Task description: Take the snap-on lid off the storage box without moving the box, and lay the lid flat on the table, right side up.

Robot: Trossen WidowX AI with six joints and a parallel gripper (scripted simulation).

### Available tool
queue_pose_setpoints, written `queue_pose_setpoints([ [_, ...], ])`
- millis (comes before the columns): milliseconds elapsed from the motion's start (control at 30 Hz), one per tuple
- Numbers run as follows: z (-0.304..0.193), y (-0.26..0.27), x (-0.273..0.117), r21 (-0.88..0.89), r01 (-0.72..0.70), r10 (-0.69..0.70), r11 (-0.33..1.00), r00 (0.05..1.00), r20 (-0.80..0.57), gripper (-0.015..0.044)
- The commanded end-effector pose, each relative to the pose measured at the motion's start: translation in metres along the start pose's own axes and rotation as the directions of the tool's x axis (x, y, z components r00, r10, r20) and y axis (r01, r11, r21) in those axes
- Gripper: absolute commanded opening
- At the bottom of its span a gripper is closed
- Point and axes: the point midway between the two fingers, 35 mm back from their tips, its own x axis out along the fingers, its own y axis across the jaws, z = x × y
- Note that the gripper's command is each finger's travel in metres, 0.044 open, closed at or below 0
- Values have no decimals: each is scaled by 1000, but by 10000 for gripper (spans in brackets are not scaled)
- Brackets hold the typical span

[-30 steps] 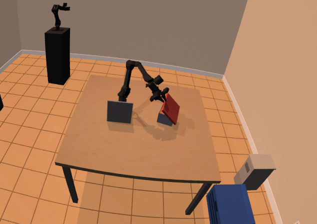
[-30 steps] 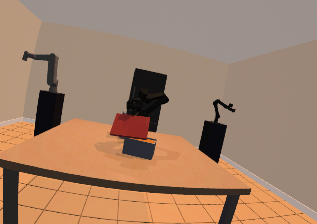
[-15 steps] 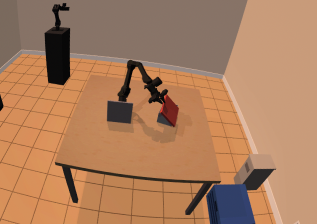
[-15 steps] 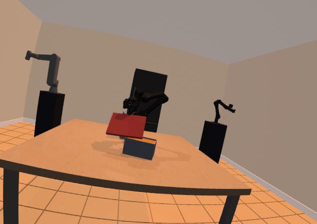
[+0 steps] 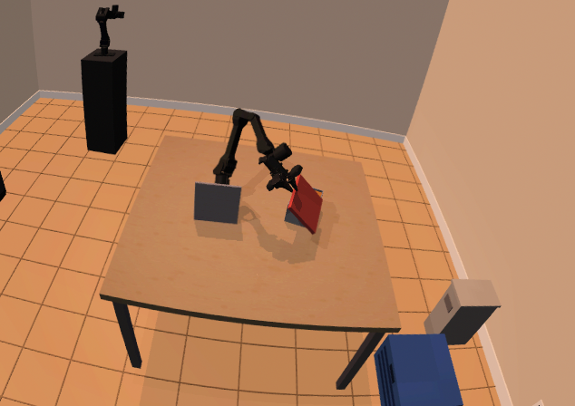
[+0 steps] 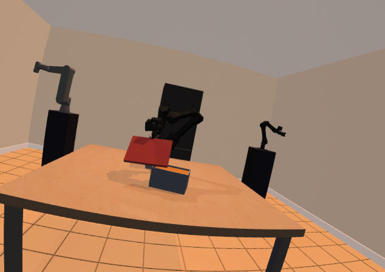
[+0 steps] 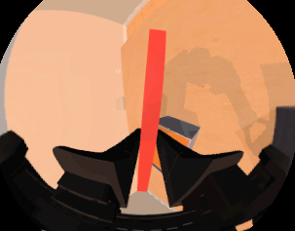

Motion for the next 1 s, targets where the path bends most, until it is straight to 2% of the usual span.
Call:
queue_pose_setpoints([
  [0, 8, 2, -2, -8, -8, 8, 1000, 1000, -1, 0],
  [967, 66, -1, -7, -11, -8, 8, 1000, 1000, 1, 0],
])
